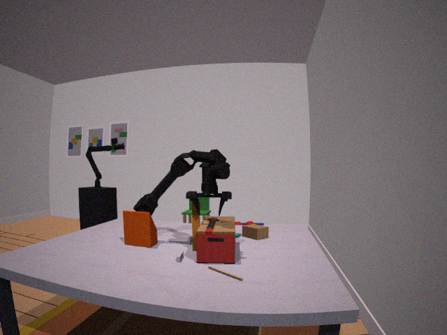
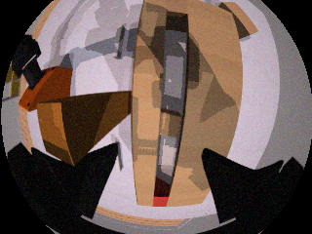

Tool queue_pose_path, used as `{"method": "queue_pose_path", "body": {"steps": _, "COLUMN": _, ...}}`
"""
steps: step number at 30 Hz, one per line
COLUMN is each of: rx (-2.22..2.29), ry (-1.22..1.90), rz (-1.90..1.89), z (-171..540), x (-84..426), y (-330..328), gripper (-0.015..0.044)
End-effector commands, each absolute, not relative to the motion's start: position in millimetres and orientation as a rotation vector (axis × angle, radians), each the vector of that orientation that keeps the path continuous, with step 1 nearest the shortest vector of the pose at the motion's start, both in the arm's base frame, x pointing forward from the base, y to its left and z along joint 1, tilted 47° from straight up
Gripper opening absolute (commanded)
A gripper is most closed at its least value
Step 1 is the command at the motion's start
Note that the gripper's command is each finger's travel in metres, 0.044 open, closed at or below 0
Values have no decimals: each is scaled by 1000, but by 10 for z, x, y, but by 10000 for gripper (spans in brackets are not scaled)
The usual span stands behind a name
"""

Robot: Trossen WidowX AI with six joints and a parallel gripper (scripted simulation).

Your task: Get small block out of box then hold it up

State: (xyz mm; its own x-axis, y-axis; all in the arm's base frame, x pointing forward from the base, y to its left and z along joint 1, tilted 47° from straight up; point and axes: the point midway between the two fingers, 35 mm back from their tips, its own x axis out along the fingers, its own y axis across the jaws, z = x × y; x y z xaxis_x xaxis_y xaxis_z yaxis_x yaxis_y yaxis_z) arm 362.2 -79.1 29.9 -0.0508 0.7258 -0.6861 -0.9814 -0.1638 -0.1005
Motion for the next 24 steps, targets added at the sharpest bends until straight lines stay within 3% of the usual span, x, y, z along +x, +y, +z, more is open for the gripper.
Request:
{"method": "queue_pose_path", "body": {"steps": 1, "rx": -716, "ry": 470, "rz": 1607, "z": 358, "x": 3601, "y": -709, "gripper": 400}}
{"method": "queue_pose_path", "body": {"steps": 24, "rx": -713, "ry": 468, "rz": 1608, "z": 616, "x": 3530, "y": -450, "gripper": 400}}
